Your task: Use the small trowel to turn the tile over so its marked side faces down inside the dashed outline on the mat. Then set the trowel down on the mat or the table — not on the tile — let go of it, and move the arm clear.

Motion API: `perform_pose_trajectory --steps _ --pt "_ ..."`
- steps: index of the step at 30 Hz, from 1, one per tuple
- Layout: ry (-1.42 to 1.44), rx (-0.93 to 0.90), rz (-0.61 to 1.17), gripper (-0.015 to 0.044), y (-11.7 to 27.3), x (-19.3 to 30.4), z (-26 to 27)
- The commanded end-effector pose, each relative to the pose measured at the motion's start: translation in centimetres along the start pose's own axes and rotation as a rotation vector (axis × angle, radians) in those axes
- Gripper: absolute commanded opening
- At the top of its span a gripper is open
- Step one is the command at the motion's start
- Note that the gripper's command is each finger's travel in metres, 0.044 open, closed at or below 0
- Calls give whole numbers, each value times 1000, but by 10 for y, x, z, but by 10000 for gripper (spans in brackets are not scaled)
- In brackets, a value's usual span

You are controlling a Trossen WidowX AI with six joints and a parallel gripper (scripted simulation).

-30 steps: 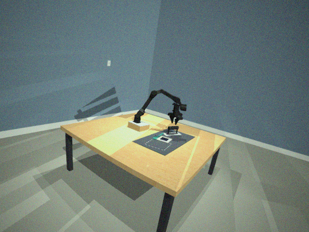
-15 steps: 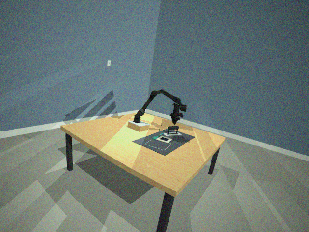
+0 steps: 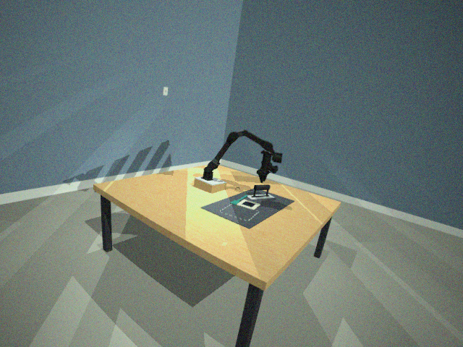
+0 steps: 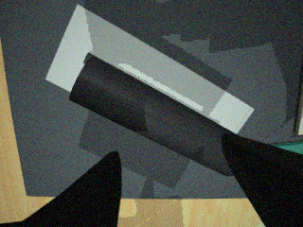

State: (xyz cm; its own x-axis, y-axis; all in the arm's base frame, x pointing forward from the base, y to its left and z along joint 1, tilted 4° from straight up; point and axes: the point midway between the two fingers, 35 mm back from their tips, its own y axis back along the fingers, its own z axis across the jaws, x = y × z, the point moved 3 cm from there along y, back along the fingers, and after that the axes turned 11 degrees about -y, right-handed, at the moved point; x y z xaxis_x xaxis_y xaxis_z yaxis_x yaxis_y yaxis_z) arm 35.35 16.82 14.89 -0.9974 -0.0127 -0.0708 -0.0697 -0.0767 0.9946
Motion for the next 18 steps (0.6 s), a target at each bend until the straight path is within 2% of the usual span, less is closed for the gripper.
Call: perform_pose_trajectory --steps 1,18 --pt "-119 3 0 270 0 0 0" --pt "-713 3 -1 270 0 -1 0"
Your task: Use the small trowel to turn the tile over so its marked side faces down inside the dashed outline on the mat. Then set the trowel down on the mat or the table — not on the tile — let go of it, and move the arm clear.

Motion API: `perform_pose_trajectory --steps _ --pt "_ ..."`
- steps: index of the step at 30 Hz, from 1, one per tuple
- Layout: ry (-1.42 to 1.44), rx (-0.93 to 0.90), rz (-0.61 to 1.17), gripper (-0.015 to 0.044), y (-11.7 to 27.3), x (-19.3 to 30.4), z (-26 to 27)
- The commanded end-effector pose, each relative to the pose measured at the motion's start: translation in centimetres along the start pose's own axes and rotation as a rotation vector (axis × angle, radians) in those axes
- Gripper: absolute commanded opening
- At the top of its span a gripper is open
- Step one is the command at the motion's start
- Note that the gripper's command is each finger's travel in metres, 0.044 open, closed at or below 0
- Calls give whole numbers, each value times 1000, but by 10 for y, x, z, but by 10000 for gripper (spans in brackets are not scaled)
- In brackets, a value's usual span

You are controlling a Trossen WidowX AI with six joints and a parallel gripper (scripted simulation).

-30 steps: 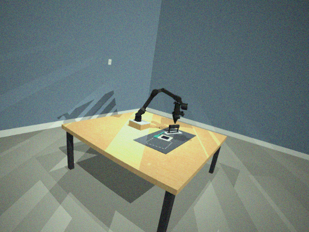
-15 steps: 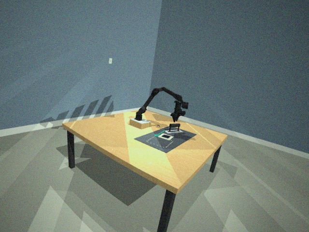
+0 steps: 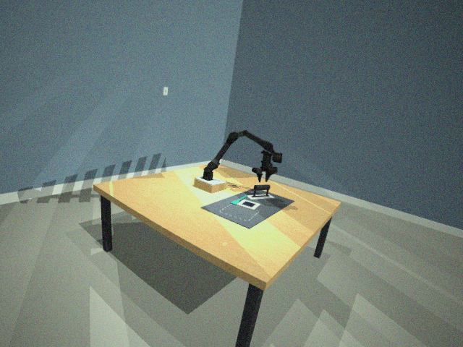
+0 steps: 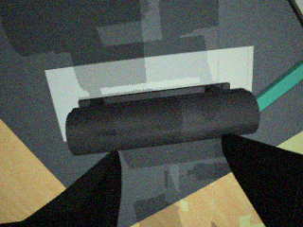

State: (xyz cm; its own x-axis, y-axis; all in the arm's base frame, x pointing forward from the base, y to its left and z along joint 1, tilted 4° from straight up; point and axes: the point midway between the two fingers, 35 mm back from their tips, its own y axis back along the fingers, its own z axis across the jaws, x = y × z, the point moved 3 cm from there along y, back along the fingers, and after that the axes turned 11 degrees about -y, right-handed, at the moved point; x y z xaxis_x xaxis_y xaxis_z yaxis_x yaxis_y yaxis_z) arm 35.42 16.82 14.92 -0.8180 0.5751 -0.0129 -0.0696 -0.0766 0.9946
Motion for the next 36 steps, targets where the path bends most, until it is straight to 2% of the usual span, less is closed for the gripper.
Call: perform_pose_trajectory --steps 1,36 --pt "-120 2 -2 270 0 0 0" --pt "-1341 2 -3 270 0 -2 1"
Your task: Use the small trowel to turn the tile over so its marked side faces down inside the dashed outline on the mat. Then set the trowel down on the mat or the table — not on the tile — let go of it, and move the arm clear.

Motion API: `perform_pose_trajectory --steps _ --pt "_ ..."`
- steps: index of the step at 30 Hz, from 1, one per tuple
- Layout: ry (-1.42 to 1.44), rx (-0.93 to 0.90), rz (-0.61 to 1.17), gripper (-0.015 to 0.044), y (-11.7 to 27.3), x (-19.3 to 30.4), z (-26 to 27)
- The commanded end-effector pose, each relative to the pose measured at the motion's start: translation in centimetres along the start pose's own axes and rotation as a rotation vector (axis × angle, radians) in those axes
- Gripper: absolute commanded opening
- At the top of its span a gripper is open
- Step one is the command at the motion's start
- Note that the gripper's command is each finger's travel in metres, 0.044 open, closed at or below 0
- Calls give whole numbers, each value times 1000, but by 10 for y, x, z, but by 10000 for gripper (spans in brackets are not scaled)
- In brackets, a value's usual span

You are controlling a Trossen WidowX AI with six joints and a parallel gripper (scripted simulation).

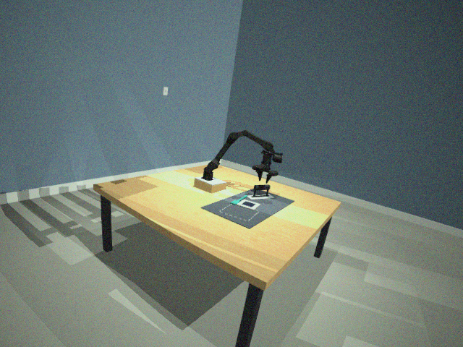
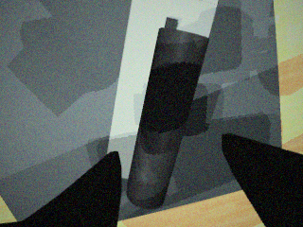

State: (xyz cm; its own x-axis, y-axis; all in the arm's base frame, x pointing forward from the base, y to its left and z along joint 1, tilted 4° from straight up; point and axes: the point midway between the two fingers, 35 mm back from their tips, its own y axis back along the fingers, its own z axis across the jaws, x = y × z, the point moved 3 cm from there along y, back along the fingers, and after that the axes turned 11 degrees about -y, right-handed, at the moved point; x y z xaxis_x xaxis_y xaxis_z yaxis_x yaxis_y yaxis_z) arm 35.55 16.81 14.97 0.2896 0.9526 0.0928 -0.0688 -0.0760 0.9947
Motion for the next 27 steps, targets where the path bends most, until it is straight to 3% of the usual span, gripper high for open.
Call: perform_pose_trajectory --steps 1,8,27 --pt "-120 -1 -2 270 0 0 0" --pt "-341 -1 -2 270 0 0 1" --pt "-347 -1 -1 270 -22 1 1"
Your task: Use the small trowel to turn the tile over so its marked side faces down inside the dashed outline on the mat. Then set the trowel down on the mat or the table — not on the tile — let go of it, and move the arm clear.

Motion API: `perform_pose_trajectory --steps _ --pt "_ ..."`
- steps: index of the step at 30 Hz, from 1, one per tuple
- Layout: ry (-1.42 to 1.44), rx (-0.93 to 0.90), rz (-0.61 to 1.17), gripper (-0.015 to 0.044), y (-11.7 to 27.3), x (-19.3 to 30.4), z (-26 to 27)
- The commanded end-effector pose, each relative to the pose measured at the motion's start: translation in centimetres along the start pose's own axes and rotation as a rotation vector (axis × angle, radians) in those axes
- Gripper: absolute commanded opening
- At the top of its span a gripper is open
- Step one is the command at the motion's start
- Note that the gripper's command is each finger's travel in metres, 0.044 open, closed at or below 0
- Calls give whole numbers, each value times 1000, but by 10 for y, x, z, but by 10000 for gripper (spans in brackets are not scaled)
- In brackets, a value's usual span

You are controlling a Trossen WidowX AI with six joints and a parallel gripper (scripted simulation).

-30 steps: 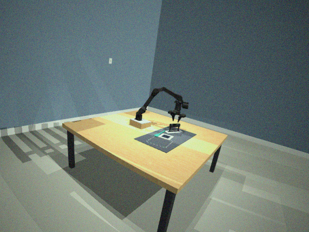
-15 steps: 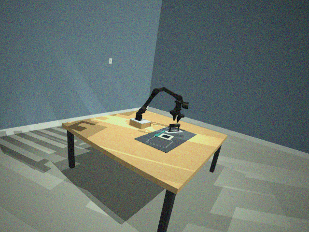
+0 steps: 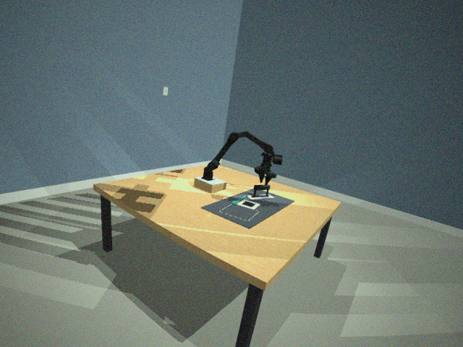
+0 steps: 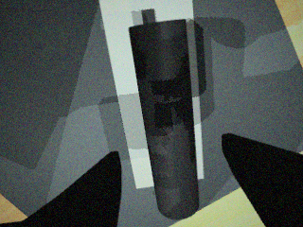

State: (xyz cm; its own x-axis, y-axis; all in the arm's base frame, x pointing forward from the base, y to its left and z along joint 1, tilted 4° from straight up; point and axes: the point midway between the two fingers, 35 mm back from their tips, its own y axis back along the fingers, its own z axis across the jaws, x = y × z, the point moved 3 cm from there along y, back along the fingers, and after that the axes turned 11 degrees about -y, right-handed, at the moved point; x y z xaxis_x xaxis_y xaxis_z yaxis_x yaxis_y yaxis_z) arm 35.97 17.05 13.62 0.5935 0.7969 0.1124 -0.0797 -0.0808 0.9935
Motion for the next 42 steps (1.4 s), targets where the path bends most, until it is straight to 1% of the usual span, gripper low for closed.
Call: perform_pose_trajectory --steps 1,17,21,26,42 --pt "-4 5 -12 270 -9 -2 -1" --pt "-4 5 -11 270 -33 -3 -2" --pt "-4 5 -11 165 -33 -3 -2" --pt "-4 5 -11 132 -33 -3 -2" --pt "-4 5 -11 130 -33 -3 -2"
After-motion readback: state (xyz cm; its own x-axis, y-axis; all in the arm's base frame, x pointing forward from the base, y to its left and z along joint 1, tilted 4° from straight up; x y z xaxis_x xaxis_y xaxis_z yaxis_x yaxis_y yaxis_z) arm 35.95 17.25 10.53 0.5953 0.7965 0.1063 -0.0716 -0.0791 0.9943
